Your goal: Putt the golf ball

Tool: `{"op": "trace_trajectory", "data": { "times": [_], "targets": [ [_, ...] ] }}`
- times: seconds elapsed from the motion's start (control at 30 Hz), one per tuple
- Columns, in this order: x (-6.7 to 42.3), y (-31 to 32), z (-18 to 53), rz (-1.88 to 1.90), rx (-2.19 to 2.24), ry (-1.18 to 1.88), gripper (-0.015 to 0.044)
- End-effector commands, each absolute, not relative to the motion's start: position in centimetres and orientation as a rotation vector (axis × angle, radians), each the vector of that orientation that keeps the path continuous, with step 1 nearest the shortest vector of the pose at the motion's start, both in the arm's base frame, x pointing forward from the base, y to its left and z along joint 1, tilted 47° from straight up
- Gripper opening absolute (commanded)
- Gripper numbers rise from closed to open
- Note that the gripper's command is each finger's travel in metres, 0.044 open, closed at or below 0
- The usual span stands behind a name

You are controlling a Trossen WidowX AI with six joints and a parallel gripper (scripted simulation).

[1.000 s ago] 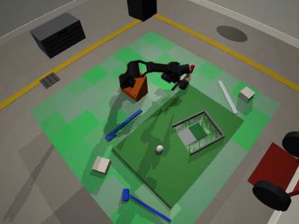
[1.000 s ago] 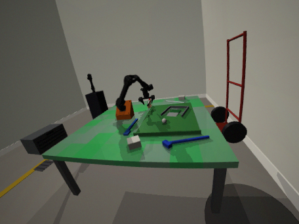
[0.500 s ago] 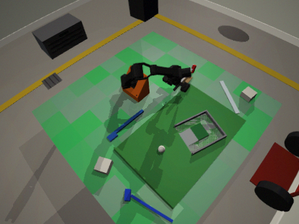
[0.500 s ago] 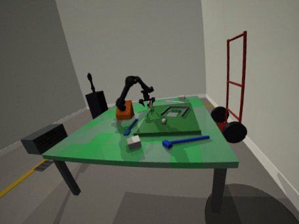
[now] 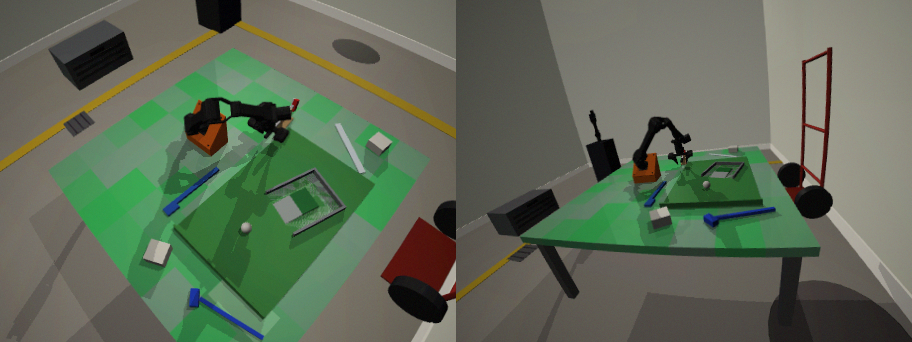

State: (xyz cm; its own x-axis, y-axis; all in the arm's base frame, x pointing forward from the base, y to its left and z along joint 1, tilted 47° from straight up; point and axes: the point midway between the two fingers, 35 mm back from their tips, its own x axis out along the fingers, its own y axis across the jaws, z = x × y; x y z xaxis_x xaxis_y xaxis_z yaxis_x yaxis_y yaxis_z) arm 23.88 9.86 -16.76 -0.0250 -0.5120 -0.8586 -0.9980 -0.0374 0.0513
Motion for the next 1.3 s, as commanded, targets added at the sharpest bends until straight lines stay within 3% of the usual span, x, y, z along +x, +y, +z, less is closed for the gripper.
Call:
{"op": "trace_trajectory", "data": {
  "times": [0.0,0.27,0.37,1.0,1.27],
  "targets": [
    [23.9,9.9,-16.7,0.973,-1.616,1.601,0.023],
    [23.9,9.9,-16.7,0.973,-1.616,1.601,0.002],
    [23.9,9.9,-16.7,0.973,-1.616,1.601,0.0],
    [23.9,17.1,-9.9,0.977,-1.613,1.601,0.0],
    [24.4,16.2,-9.8,0.936,-1.597,1.608,0.0]
  ]
}}
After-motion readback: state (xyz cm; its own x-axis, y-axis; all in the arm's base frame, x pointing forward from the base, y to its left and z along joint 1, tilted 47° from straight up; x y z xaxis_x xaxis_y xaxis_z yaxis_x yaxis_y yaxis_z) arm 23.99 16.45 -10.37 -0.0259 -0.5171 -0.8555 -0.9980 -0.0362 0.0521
